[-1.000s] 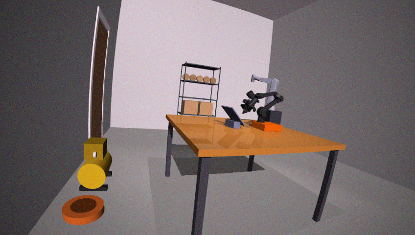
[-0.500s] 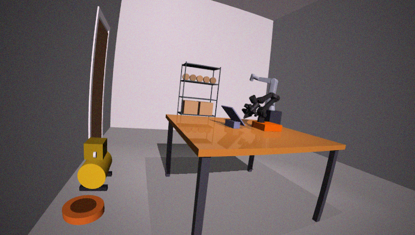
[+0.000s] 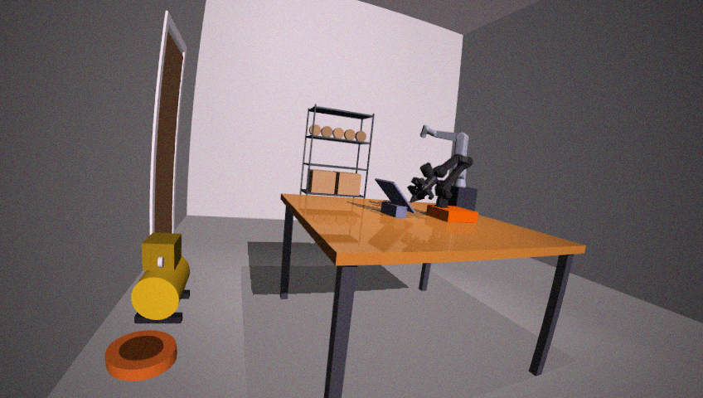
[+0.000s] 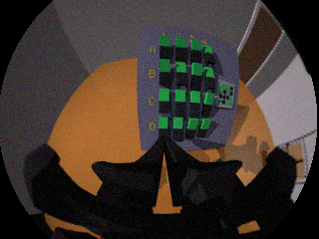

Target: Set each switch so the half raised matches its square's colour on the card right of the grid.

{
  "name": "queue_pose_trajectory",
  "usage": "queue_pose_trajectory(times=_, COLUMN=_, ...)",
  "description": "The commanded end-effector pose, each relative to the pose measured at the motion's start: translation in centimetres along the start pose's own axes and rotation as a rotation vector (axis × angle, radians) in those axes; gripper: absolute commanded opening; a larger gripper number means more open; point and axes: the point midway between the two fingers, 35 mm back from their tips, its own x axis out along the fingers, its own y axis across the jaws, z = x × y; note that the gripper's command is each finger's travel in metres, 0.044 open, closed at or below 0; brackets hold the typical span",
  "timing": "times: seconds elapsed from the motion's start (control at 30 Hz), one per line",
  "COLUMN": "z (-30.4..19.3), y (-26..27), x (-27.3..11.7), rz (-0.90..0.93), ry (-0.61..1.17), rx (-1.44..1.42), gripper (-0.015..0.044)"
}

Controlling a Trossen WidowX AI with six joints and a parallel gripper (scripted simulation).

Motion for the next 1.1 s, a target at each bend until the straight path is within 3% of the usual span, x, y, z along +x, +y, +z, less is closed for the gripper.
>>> queue_pose_trajectory(times=0.0, z=-0.17, y=0.06, x=0.51, rz=0.004, ry=0.004, rx=-0.004, gripper=0.0)
queue_pose_trajectory(times=1.07, z=-0.2, y=0.06, x=1.16, rz=0.004, ry=0.004, rx=-0.004, gripper=0.0)
